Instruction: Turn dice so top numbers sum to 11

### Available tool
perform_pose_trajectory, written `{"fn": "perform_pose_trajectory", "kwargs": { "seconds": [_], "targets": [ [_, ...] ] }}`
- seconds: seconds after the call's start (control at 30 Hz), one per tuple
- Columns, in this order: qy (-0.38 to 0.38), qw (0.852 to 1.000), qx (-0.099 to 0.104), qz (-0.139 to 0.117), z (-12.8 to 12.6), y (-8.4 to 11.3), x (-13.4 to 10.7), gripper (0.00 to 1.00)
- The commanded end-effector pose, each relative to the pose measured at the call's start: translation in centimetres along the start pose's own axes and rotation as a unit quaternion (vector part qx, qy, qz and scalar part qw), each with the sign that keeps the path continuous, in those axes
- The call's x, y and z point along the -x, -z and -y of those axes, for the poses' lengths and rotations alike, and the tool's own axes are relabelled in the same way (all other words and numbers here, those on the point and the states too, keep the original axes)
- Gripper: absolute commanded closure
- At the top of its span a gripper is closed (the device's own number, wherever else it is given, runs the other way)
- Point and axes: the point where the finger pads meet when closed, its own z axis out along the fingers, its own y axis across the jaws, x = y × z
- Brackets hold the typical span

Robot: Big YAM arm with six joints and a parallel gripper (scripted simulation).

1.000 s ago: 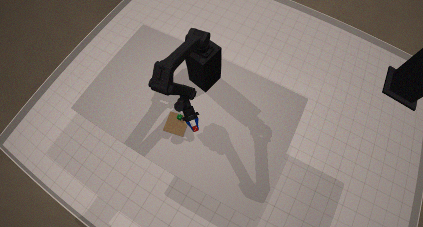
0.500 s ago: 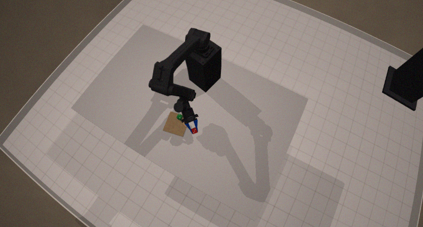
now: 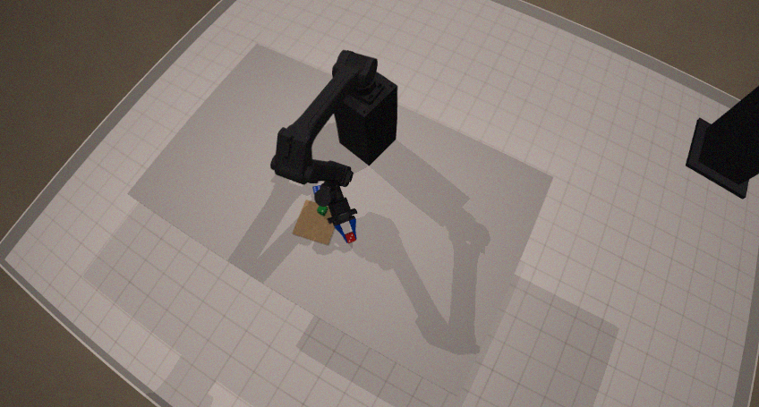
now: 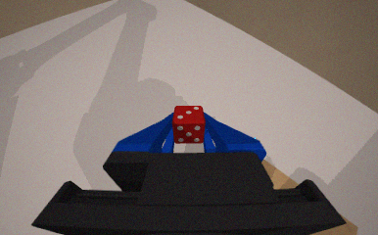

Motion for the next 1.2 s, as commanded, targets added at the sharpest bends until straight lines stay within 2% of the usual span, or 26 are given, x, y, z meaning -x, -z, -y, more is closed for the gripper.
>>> {"fn": "perform_pose_trajectory", "kwargs": {
  "seconds": [0.0, 0.07, 0.1, 0.17, 0.27, 0.33, 0.43, 1.17],
  "targets": [
    [0.005, 1.0, -0.005, 0.008, 0.2, -0.1, -0.4, 0.74],
    [0.005, 1.0, -0.005, 0.008, 0.2, -0.1, -0.4, 0.74],
    [0.009, 1.0, -0.008, 0.013, 0.7, -0.2, 0.3, 0.74],
    [0.005, 1.0, -0.006, 0.008, 0.3, -0.4, -1.0, 0.74],
    [0.003, 1.0, -0.005, 0.006, 0.3, -0.5, -1.4, 0.74],
    [-0.003, 1.0, -0.002, -0.002, -0.4, 0.1, -1.7, 0.74],
    [0.005, 1.0, -0.006, 0.008, 0.5, -0.3, -0.7, 0.74],
    [0.005, 1.0, -0.006, 0.008, 0.5, -0.3, -0.6, 0.74]
  ]
}}
